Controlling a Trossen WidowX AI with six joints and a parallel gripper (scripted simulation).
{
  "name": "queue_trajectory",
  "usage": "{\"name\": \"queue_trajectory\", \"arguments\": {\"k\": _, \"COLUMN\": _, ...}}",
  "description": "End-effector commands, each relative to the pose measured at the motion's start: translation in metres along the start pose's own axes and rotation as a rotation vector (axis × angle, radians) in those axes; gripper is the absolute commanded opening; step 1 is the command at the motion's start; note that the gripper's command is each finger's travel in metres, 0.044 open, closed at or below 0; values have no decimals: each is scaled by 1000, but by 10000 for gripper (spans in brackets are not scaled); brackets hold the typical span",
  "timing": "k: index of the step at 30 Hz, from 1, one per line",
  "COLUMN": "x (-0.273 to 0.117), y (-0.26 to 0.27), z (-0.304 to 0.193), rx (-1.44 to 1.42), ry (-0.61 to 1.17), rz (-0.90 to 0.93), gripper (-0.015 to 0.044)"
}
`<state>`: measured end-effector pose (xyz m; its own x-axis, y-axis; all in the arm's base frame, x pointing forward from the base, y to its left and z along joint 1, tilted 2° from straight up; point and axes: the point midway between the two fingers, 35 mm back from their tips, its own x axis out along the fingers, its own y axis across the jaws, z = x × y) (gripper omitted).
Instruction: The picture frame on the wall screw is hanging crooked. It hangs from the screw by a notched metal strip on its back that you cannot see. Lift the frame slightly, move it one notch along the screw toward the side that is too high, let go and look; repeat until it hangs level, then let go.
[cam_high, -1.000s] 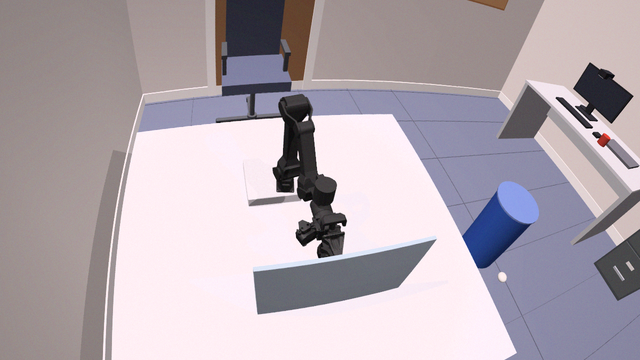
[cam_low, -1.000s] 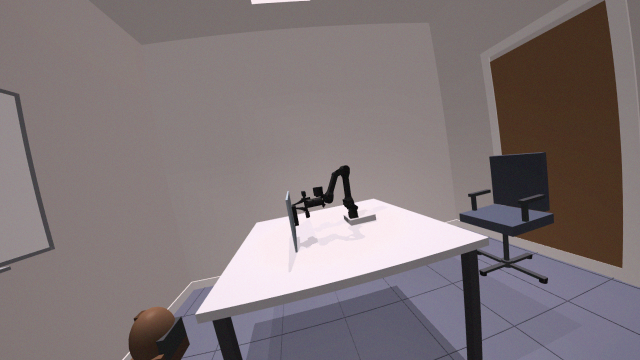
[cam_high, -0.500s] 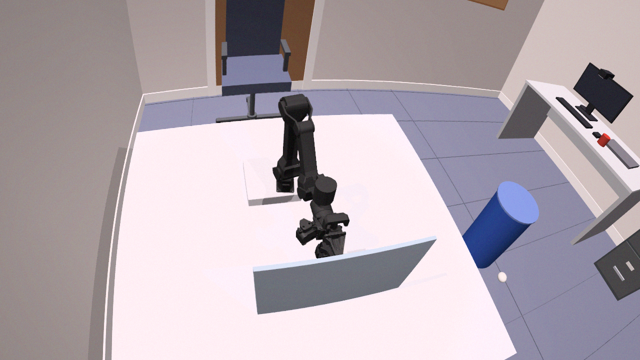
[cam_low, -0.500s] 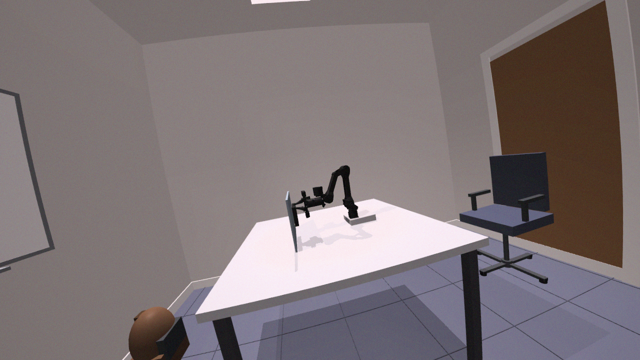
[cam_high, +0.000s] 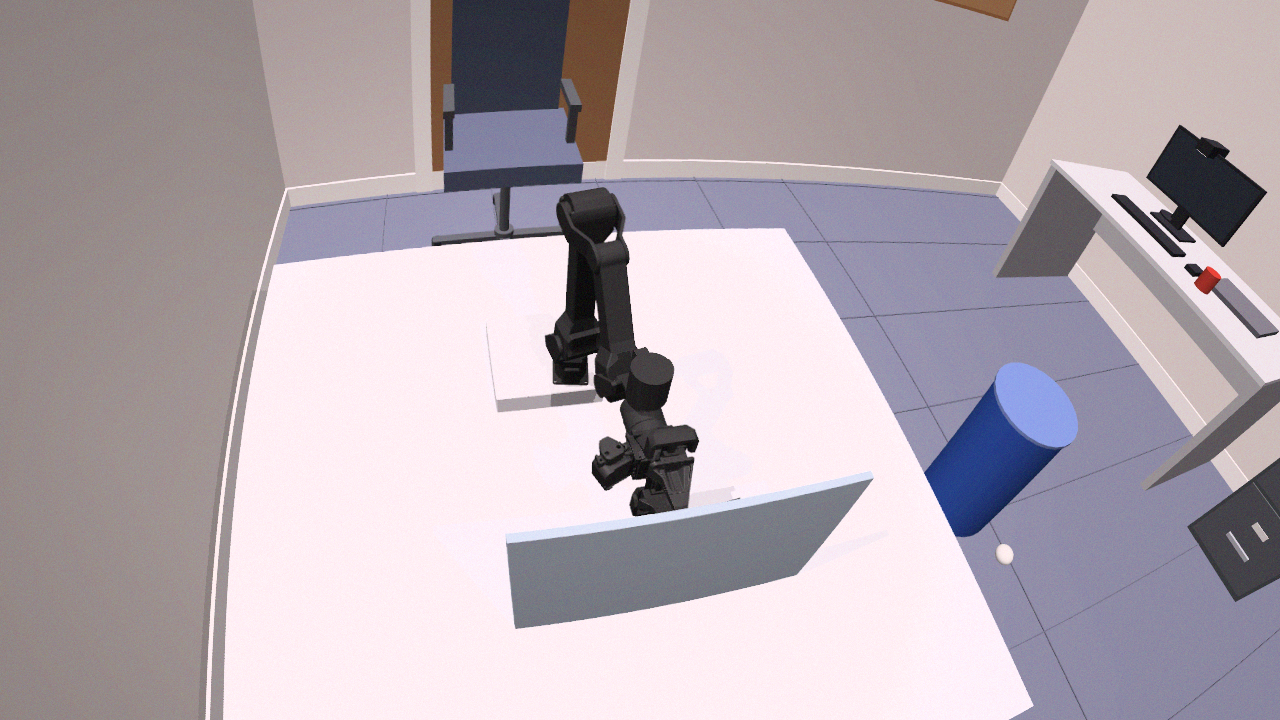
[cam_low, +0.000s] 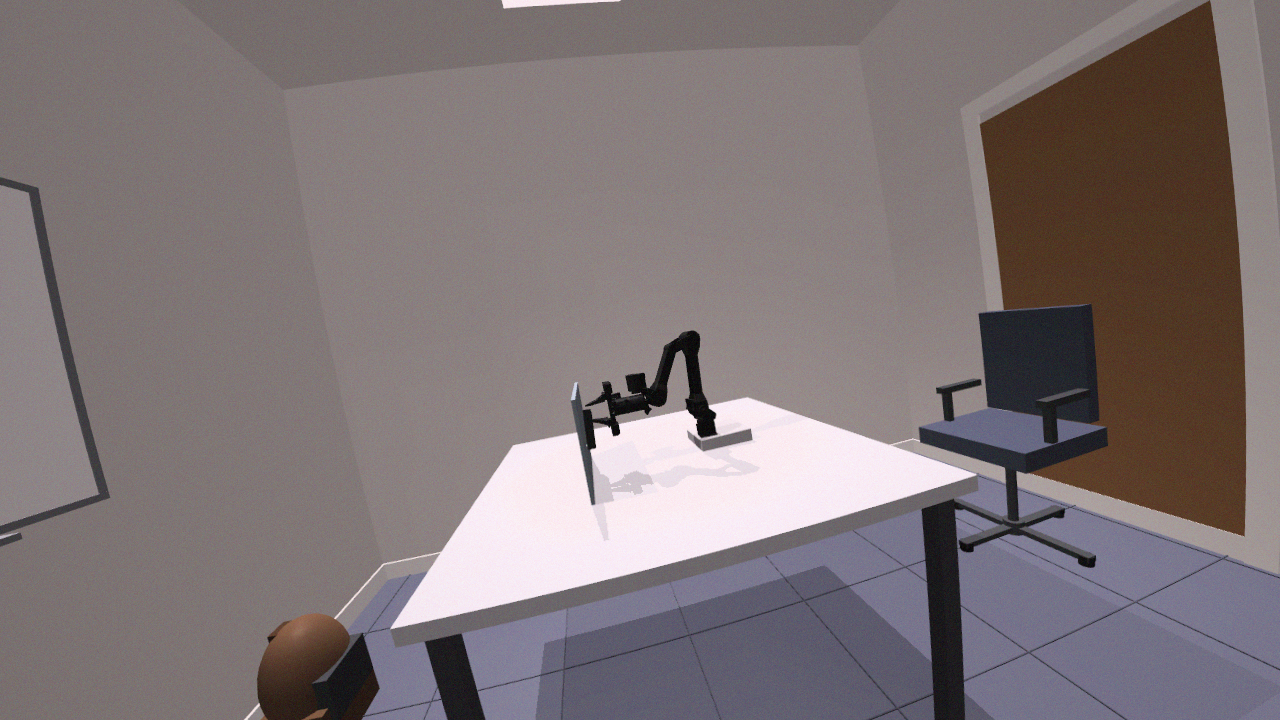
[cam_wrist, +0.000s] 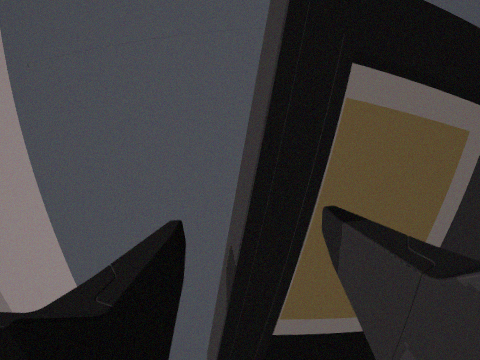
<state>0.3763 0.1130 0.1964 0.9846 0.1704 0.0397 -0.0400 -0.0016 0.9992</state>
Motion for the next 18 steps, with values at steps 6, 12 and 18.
{"name": "queue_trajectory", "arguments": {"k": 6, "x": -66, "y": 2, "z": -3, "rx": 210, "ry": -2, "rz": 1, "gripper": 260}}
{"name": "queue_trajectory", "arguments": {"k": 12, "x": -99, "y": -7, "z": -1, "rx": 323, "ry": -2, "rz": 1, "gripper": 260}}
{"name": "queue_trajectory", "arguments": {"k": 18, "x": -107, "y": 6, "z": -6, "rx": 321, "ry": -1, "rz": -1, "gripper": 260}}
